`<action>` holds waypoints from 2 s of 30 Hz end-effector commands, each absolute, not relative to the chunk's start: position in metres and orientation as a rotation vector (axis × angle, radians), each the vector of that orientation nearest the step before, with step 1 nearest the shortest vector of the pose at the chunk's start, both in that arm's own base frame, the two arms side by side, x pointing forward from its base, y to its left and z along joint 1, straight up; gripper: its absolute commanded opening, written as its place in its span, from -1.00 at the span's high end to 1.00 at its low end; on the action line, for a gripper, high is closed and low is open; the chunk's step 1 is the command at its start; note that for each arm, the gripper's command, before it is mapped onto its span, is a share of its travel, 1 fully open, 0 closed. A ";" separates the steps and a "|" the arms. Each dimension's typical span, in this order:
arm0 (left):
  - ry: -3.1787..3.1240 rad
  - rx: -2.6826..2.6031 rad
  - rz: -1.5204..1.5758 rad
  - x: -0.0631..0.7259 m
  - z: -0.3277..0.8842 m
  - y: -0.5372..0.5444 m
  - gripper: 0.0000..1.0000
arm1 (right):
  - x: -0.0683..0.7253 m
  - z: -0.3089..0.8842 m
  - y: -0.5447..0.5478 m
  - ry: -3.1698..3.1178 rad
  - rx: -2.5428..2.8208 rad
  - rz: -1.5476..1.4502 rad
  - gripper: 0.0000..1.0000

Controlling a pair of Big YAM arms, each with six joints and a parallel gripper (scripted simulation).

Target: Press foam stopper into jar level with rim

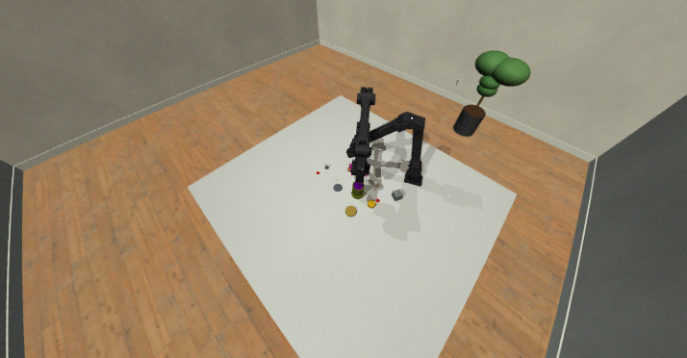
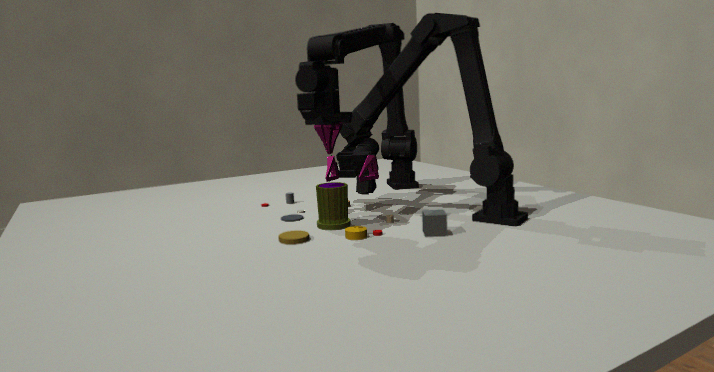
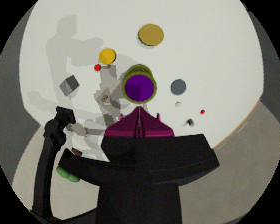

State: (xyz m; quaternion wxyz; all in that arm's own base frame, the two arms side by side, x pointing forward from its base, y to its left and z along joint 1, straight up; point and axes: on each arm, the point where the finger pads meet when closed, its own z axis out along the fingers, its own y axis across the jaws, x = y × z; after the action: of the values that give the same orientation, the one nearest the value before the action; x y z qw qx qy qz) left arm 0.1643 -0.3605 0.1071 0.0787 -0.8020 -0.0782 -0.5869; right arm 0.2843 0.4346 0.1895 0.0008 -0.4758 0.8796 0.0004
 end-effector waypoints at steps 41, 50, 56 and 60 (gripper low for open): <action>-0.699 -2.469 -1.700 0.162 0.130 -0.352 -0.96 | 0.321 0.217 0.422 2.695 -1.338 0.096 1.00; -1.236 -2.469 -1.559 0.204 0.132 -0.328 -0.96 | 0.366 0.236 0.402 2.623 -1.166 0.174 1.00; -1.522 -2.435 -1.472 0.224 0.133 -0.315 -0.96 | 0.386 0.244 0.392 2.581 -1.090 0.202 1.00; -1.752 -2.398 -1.389 0.240 0.136 -0.307 -0.96 | 0.406 0.253 0.378 2.542 -1.013 0.221 1.00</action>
State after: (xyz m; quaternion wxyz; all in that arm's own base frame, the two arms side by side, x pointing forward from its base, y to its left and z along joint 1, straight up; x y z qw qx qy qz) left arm 0.2244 -0.3114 0.1256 -0.0357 -0.7552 -0.4847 -0.4398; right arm 0.3917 0.3863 0.2301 0.1597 -0.3739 0.9113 0.0654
